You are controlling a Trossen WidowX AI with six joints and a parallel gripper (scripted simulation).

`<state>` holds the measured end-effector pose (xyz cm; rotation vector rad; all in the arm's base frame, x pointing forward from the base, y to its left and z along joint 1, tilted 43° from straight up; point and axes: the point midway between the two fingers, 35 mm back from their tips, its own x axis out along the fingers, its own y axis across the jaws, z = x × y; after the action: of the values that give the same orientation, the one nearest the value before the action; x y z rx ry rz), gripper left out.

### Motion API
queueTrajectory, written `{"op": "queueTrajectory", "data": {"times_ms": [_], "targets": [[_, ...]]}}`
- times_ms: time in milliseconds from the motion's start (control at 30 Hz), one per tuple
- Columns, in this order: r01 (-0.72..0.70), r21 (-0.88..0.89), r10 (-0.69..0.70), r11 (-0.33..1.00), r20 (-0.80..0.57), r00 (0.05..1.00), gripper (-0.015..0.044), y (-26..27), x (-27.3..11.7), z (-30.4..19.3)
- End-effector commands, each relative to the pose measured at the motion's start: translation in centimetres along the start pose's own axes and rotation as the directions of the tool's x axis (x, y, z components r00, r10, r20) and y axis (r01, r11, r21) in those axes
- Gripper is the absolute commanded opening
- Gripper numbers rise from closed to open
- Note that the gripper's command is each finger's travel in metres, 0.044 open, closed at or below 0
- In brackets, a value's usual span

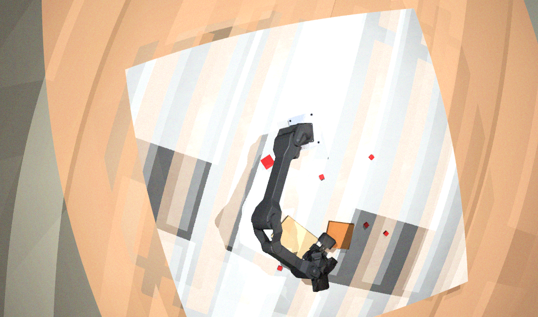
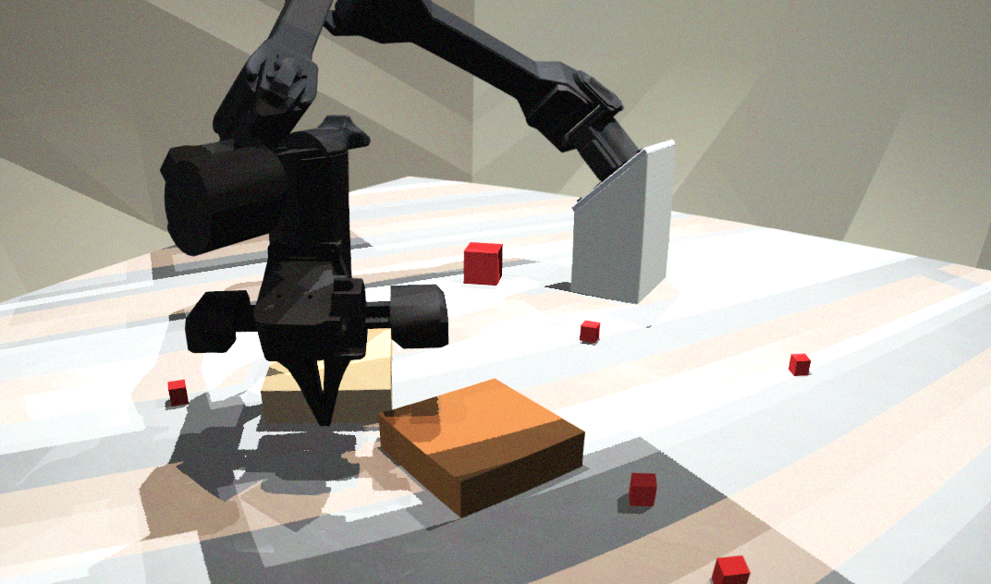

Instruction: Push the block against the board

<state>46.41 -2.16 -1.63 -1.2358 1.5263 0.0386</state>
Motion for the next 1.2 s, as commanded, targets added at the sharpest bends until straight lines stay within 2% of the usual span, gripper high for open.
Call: {"op": "queueTrajectory", "data": {"times_ms": [0, 533, 1167], "targets": [[0.001, -0.001, -0.001, 1.0, -0.005, 1.0, 0.0, -0.1, 0.1, -0.7], [0.001, -0.002, -0.001, 1.0, -0.007, 1.0, 0.0, 0.1, 0.1, -3.0], [0.001, -0.002, -0.001, 1.0, -0.007, 1.0, 0.0, 0.1, 0.1, -3.1]]}}
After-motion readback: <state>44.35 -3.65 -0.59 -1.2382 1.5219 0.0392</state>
